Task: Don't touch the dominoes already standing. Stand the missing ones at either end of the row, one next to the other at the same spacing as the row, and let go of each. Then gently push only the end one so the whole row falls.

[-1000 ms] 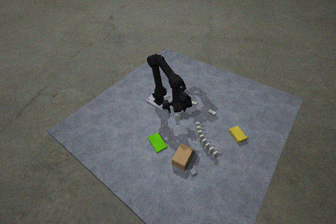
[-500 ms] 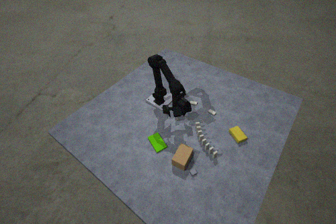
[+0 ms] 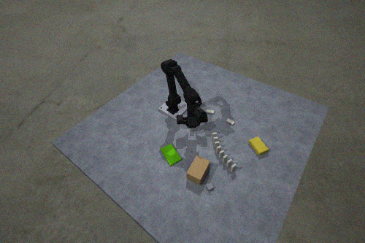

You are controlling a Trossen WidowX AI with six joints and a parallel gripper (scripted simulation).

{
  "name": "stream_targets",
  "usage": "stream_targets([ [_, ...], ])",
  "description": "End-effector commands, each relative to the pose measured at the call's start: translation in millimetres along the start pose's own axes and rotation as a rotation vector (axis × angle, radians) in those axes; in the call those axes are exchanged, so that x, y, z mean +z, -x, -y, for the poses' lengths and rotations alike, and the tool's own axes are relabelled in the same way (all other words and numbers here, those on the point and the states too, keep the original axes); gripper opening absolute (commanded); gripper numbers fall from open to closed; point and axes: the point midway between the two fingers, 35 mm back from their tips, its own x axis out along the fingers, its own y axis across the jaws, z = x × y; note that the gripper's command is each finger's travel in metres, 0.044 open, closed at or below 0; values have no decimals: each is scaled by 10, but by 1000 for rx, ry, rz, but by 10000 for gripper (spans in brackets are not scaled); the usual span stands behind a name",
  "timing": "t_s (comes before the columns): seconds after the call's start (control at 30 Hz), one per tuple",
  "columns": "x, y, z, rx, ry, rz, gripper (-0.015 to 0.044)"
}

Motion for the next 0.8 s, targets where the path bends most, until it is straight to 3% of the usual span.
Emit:
stream_targets([
  [0.0,-1,-7,-5,2,-4,-2,125],
  [0.37,4,14,-8,2,-4,-2,107],
  [0.7,23,1248,-11,0,0,0,107],
  [0.77,3,1337,2,0,0,-1,107],
])
